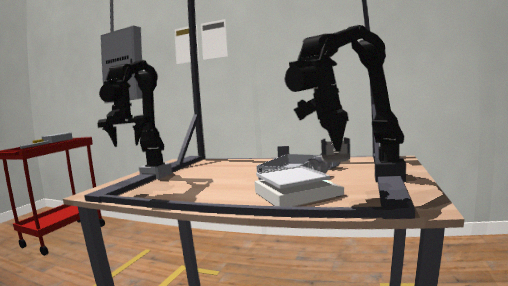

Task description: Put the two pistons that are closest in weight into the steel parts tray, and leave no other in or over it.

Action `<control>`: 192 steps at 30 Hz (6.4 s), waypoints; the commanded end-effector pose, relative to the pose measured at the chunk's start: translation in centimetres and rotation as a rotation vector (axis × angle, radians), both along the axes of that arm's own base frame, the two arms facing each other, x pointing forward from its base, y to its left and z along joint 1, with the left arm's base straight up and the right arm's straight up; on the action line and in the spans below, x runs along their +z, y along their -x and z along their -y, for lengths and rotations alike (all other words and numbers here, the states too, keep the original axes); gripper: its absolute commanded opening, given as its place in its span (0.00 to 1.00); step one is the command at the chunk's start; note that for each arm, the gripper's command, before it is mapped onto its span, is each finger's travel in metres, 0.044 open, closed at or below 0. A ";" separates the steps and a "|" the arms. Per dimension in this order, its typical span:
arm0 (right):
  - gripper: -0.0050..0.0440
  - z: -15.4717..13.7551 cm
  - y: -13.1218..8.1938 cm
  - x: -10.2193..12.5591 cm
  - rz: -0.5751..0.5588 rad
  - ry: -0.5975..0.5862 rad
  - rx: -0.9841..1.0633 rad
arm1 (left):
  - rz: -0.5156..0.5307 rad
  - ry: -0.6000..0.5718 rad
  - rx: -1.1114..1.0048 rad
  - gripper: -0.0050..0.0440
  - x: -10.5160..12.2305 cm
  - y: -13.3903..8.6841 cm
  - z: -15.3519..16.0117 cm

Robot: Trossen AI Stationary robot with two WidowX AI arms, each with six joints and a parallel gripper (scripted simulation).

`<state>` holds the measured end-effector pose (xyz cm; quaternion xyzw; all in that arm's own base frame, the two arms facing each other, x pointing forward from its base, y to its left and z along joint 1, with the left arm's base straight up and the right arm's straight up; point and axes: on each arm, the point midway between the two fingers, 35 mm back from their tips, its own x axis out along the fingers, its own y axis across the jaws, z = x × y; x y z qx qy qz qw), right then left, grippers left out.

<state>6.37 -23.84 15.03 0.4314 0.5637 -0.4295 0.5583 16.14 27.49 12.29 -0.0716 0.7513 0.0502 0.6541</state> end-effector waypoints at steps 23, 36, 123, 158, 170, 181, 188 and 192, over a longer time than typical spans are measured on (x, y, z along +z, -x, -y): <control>0.92 0.5 -0.1 0.8 0.011 0.030 -0.001 | 0.009 -0.024 0.001 0.43 -3.1 0.3 -0.3; 0.92 0.5 -0.1 0.8 0.011 0.030 -0.001 | 0.015 -0.033 0.001 0.43 -4.6 0.4 -0.3; 0.92 0.5 -0.1 0.8 0.011 0.030 -0.001 | 0.022 -0.040 0.001 0.43 -11.4 0.5 -0.6; 0.92 0.5 -0.1 0.8 0.011 0.030 -0.001 | 0.022 -0.040 0.001 0.43 -11.3 0.5 -0.6; 0.92 0.5 -0.1 0.8 0.011 0.030 -0.001 | 0.022 -0.040 0.001 0.87 -11.3 0.5 -0.6; 0.92 0.5 -0.1 0.8 0.011 0.030 -0.001 | 0.022 -0.040 0.001 0.87 -11.3 0.5 -0.6; 0.92 0.5 -0.1 0.8 0.011 0.030 -0.001 | 0.022 -0.040 0.001 0.87 -11.3 0.5 -0.6; 0.92 0.5 -0.1 0.8 0.011 0.030 -0.001 | 0.031 -0.060 0.001 0.87 -10.0 0.2 -0.9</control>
